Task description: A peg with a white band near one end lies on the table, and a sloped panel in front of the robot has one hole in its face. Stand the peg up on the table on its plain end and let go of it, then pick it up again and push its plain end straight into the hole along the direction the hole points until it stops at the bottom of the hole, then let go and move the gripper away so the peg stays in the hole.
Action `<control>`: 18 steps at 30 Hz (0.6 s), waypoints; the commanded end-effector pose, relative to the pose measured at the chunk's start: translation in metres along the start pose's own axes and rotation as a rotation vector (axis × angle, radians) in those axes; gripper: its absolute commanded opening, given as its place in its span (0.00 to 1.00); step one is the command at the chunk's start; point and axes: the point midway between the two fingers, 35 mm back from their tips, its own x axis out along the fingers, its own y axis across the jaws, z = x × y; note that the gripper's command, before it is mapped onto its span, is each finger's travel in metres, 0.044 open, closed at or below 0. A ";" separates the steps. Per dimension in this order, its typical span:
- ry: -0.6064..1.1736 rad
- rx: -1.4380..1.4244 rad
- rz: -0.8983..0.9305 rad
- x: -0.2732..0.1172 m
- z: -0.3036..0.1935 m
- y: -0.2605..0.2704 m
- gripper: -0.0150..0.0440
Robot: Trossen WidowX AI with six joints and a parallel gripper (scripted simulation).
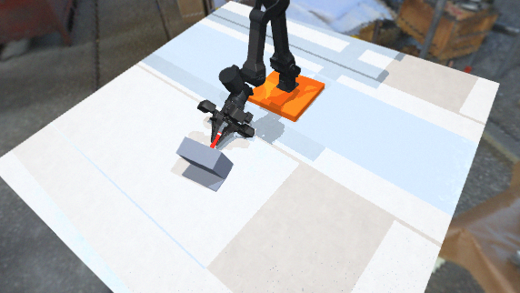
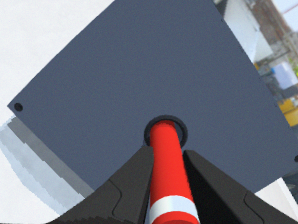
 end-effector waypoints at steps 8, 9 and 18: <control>-0.004 0.003 -0.006 0.004 0.002 -0.002 0.25; -0.004 0.003 -0.006 0.005 0.002 -0.002 0.25; -0.004 0.003 -0.006 0.007 0.002 -0.003 0.25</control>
